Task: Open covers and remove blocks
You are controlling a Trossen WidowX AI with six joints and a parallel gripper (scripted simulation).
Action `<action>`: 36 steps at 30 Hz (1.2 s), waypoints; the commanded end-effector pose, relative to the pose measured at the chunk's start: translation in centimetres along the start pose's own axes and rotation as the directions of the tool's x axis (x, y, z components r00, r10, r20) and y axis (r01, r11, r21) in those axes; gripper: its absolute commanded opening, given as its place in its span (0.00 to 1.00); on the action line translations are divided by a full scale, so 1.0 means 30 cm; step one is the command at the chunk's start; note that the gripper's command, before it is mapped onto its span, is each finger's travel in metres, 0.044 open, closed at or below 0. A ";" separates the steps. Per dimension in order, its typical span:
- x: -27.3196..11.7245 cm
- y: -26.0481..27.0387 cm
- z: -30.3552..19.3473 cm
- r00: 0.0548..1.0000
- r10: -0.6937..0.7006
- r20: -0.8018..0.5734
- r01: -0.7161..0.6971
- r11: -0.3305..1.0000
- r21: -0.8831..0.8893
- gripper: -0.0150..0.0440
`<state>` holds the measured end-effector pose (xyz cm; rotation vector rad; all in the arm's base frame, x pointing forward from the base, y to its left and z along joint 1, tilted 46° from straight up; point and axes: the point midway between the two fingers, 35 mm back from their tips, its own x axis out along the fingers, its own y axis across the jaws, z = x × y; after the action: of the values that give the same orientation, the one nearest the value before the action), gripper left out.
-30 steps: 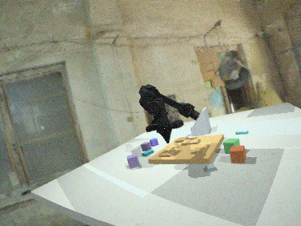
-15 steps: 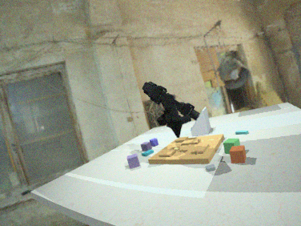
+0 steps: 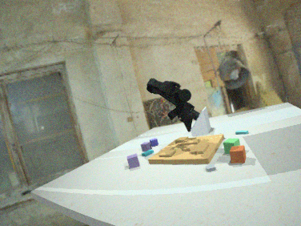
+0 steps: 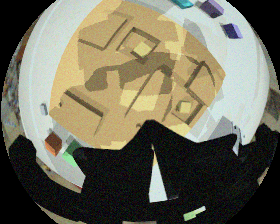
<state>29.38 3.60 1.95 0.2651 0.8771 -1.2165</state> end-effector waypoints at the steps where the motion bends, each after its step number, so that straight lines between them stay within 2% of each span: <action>1: 0.007 -0.090 -0.100 1.000 -0.010 -0.004 0.011 0.946 0.323 0.25; 7: 0.011 -0.165 -0.167 1.000 -0.018 0.007 0.012 0.840 0.543 0.25; 36: 0.011 -0.167 -0.168 1.000 -0.018 0.007 0.011 0.836 0.549 0.25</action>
<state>22.73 4.61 -0.22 0.7085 0.4978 -1.4647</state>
